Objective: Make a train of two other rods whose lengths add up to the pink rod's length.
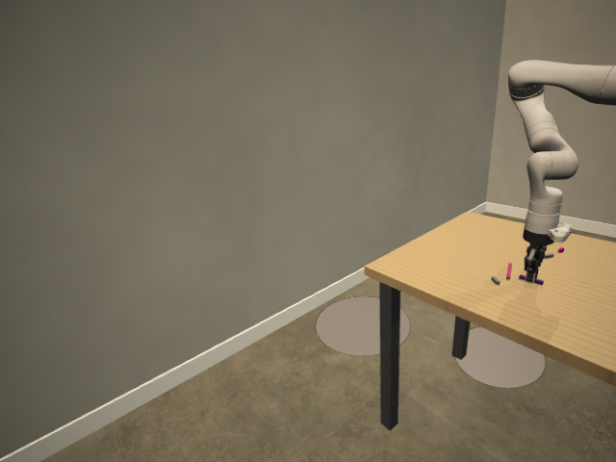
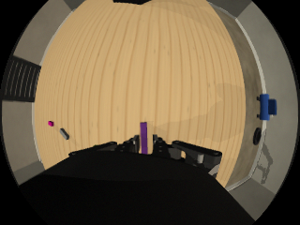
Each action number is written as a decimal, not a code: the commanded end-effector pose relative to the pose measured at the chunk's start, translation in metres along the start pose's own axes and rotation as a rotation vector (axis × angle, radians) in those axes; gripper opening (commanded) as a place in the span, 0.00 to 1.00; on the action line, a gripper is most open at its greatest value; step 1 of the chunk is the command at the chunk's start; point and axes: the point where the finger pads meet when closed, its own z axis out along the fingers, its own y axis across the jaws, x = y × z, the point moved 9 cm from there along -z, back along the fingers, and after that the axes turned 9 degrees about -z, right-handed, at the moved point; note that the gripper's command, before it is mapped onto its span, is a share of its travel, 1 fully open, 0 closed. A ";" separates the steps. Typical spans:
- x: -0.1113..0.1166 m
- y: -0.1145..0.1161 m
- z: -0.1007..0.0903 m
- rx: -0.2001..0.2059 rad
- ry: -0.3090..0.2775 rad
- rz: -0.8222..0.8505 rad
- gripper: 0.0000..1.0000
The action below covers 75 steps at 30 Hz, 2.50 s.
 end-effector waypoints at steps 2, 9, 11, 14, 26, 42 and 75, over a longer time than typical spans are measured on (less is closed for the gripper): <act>-0.002 -0.002 0.002 0.003 -0.004 0.007 0.05; -0.002 -0.002 0.002 0.003 -0.004 0.007 0.05; -0.002 -0.002 0.002 0.003 -0.004 0.007 0.05; -0.002 -0.002 0.002 0.003 -0.004 0.007 0.05; -0.002 -0.002 0.002 0.003 -0.004 0.007 0.05; -0.002 -0.002 -0.014 0.003 -0.004 0.008 0.05; 0.000 -0.002 -0.096 0.004 -0.001 0.006 0.05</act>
